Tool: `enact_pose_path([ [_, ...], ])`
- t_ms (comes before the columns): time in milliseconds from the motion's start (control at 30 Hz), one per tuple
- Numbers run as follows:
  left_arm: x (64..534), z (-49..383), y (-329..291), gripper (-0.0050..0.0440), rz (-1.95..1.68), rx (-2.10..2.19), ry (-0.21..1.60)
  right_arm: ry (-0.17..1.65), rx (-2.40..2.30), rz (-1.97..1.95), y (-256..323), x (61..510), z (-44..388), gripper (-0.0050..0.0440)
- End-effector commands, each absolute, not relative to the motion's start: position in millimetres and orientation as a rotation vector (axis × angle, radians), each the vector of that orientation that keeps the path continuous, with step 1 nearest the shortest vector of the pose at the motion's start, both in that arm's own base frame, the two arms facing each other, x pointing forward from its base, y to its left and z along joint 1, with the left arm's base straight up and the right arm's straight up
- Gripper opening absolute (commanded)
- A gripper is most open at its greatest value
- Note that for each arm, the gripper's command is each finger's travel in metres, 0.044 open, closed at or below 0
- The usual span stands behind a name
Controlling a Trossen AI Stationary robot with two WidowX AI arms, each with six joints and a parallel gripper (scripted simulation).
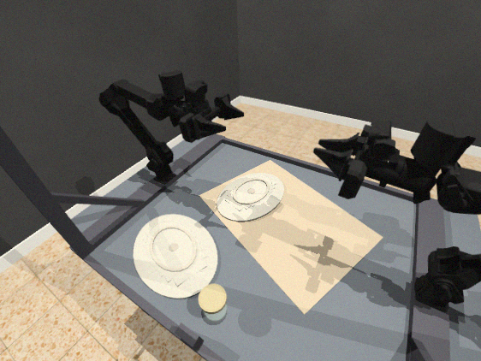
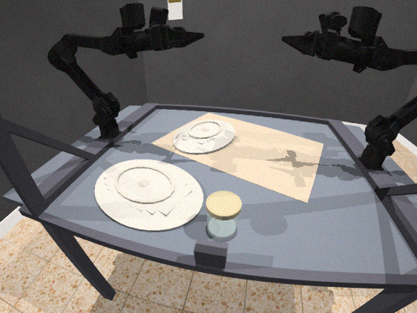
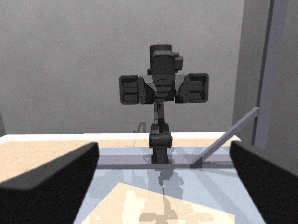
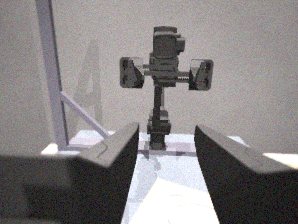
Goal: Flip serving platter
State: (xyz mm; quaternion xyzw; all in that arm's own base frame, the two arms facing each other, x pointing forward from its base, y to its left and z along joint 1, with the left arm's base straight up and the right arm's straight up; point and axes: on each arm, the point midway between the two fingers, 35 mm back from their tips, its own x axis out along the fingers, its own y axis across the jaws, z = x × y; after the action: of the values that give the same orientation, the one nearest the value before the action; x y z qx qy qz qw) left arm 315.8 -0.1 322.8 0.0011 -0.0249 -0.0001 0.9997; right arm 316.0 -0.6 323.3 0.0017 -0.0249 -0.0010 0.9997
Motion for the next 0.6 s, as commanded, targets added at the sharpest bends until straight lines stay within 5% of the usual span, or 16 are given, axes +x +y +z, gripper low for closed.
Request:
enact_pose_path([
  [0, 311.8, 340.3, 0.9, 0.0400, 0.000, -0.003, -0.093, -0.074, -0.006, -0.002, -0.1, 312.6, 331.0, 0.0160],
  [567, 311.9, 340.1, 0.9, 0.0400, 0.000, -0.003, -0.093, -0.078, -0.006, -0.001, 0.2, 312.3, 332.5, 0.0160],
])
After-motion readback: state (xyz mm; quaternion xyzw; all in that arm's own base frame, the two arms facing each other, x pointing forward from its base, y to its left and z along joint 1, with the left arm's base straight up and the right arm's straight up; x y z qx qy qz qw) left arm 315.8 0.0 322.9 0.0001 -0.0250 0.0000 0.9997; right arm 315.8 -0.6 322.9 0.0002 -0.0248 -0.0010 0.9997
